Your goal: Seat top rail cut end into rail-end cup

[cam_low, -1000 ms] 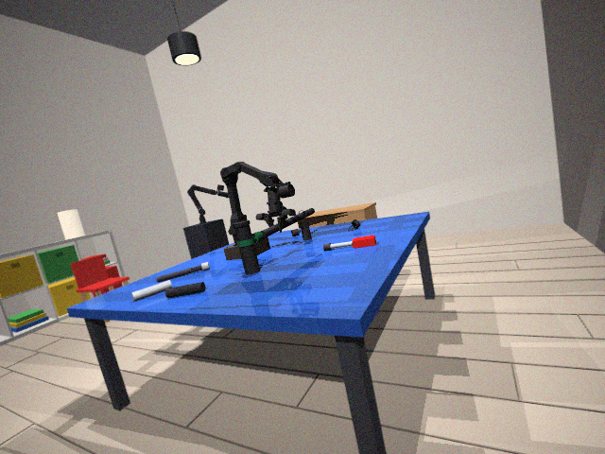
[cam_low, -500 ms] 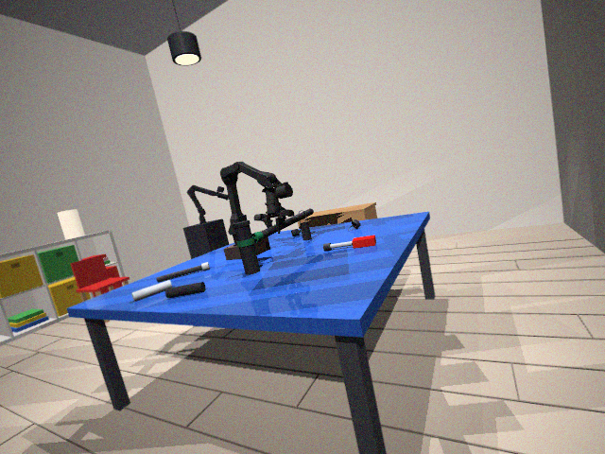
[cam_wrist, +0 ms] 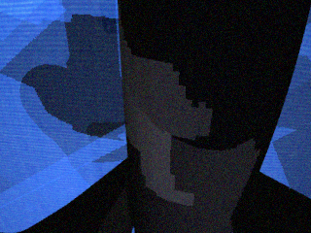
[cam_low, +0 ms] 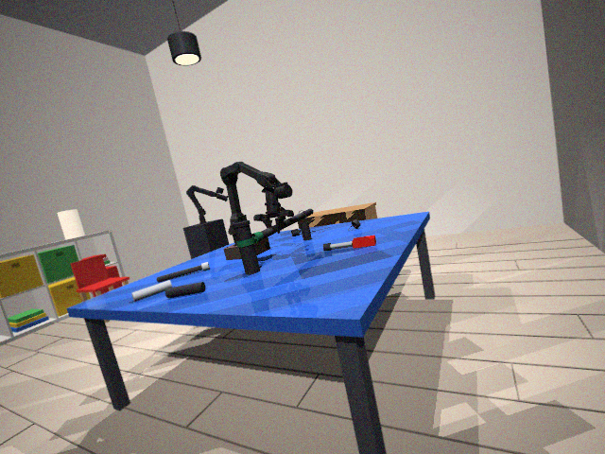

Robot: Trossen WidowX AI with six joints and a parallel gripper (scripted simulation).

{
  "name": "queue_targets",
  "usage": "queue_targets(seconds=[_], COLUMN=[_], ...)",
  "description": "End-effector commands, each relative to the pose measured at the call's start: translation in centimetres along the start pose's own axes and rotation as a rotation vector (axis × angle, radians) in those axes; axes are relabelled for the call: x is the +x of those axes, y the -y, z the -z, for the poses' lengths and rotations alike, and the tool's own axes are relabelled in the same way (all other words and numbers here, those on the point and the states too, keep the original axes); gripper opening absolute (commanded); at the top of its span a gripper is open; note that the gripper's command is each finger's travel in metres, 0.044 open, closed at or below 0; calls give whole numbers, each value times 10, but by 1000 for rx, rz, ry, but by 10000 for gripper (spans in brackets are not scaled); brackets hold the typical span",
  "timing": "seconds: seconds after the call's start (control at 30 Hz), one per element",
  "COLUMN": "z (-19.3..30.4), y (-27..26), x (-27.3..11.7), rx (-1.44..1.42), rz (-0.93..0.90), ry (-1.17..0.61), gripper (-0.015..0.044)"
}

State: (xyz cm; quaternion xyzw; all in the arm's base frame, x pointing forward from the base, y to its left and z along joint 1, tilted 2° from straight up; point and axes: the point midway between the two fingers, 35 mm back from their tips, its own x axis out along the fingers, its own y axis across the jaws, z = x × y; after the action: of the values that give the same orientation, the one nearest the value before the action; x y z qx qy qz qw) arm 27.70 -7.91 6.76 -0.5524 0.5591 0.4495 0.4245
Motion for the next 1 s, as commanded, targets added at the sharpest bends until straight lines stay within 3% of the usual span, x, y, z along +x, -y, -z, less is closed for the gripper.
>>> queue_targets(seconds=[0.0, 0.97], z=[0, 2], y=[0, 1], x=[0, -4], rx=[0, -2], rz=[0, 1], ry=[0, -14], gripper=[0, 0])
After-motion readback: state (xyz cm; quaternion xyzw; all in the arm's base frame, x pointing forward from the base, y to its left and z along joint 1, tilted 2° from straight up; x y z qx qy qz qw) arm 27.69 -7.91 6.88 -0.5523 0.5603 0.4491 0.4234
